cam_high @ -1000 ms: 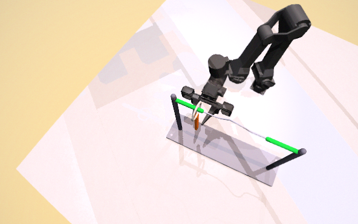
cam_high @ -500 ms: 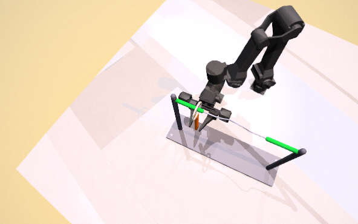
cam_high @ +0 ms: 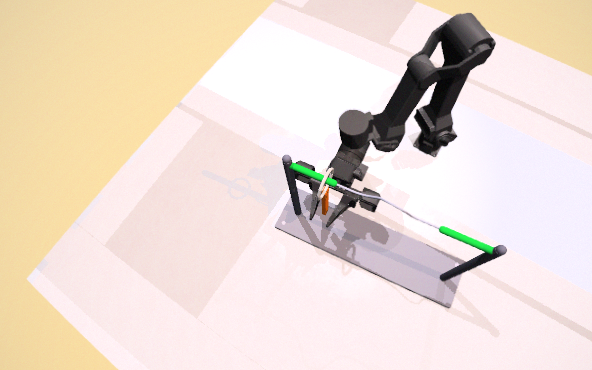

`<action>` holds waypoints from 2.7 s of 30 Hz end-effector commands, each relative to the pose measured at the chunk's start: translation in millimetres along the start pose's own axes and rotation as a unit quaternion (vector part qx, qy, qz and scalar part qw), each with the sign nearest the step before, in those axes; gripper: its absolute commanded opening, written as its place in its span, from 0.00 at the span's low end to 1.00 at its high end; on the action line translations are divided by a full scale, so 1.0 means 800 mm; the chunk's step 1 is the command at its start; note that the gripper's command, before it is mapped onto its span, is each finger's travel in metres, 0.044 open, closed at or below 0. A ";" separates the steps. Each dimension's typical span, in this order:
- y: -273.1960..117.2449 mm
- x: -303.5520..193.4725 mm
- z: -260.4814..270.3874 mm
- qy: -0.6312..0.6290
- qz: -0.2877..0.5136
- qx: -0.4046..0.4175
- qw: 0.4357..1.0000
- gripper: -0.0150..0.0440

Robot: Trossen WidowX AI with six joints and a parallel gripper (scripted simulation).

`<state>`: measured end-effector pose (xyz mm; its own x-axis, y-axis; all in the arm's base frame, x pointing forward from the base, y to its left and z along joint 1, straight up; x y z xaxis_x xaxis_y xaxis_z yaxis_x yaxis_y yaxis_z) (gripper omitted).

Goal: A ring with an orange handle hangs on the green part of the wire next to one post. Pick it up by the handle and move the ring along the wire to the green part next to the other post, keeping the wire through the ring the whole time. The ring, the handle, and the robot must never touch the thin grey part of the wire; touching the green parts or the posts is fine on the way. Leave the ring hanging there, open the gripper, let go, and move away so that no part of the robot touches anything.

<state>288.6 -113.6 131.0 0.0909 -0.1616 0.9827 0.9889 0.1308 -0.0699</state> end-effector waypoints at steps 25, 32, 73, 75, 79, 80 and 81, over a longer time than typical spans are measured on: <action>0.002 -0.001 0.000 0.001 0.001 0.000 1.000 0.08; 0.002 -0.001 0.000 0.001 0.001 0.000 1.000 0.00; 0.000 0.020 0.009 0.002 0.000 -0.004 1.000 0.00; 0.000 0.019 0.012 0.003 0.000 -0.004 1.000 0.00; 0.000 0.019 0.017 0.003 -0.001 -0.003 1.000 0.00; 0.000 0.018 0.018 0.003 -0.001 -0.003 1.000 0.00; 0.000 0.018 0.019 0.003 -0.001 -0.003 1.000 0.00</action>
<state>289.2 -104.4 147.3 0.0924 -0.1658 0.9818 0.9895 0.1255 -0.0719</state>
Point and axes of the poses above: the point midway between the two fingers, 35 mm back from their tips, its own y axis out along the fingers, its own z axis across the jaws, x = y × z, the point moved 4 cm from there along -y, back along the fingers, and after that the axes turned 11 degrees about y, right-handed, at the moved point
